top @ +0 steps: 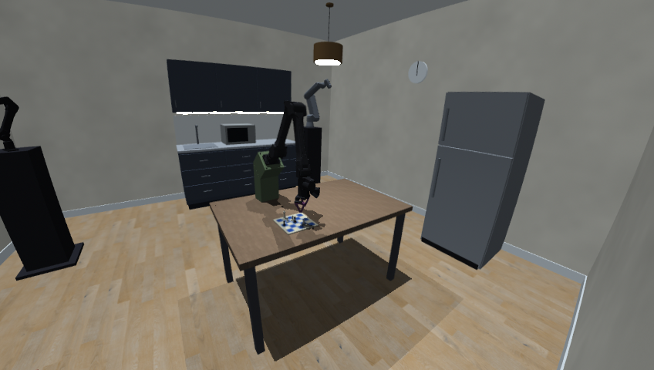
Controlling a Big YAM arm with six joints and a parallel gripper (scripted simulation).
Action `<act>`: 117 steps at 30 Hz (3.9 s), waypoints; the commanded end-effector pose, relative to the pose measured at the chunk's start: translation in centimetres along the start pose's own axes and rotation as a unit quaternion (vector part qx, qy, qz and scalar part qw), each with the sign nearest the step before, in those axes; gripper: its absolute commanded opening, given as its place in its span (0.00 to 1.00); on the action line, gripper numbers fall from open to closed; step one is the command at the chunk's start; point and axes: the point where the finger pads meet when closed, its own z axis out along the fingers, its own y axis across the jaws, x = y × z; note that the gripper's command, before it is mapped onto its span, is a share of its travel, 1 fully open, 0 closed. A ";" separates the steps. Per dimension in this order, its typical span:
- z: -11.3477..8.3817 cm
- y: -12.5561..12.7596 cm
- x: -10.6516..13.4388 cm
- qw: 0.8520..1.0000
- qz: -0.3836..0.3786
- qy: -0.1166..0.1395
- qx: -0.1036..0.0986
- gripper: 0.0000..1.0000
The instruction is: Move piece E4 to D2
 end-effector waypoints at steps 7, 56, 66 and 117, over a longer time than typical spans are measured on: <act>-2.0 -1.1 -0.9 1.000 -0.004 -0.012 0.011 1.00; -9.8 -1.1 -1.1 1.000 -0.005 -0.012 0.010 1.00; -9.8 -1.1 -1.1 1.000 -0.005 -0.012 0.010 1.00; -9.8 -1.1 -1.1 1.000 -0.005 -0.012 0.010 1.00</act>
